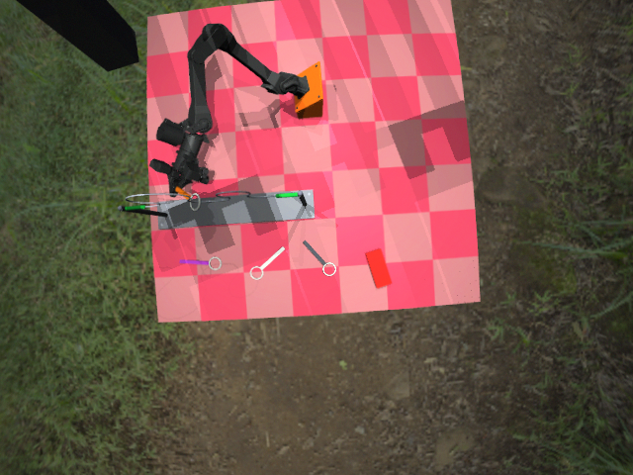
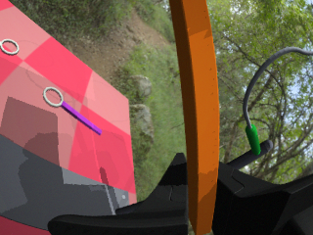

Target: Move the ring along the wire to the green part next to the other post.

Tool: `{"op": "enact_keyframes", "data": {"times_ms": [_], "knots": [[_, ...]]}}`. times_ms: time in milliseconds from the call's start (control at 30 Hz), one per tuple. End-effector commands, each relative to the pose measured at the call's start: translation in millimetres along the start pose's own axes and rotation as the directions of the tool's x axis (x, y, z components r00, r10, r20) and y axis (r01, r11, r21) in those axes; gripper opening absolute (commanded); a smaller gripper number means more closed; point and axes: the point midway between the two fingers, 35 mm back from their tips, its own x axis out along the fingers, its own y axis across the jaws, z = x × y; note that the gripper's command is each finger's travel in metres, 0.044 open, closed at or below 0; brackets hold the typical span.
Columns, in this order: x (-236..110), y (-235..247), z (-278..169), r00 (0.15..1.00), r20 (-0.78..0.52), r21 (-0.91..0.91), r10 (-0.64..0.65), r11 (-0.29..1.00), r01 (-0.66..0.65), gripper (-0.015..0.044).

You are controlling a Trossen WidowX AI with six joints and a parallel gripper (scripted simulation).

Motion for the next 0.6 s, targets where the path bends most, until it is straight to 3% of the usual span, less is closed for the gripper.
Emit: {"op": "enact_keyframes", "data": {"times_ms": [0,567], "knots": [[-3,10,0,0.999,-0.012,0.071,0.036,0.997,-0.035,-0.015],[-18,67,15,0.969,-0.005,0.421,0.245,0.88,-0.22,-0.015]]}}
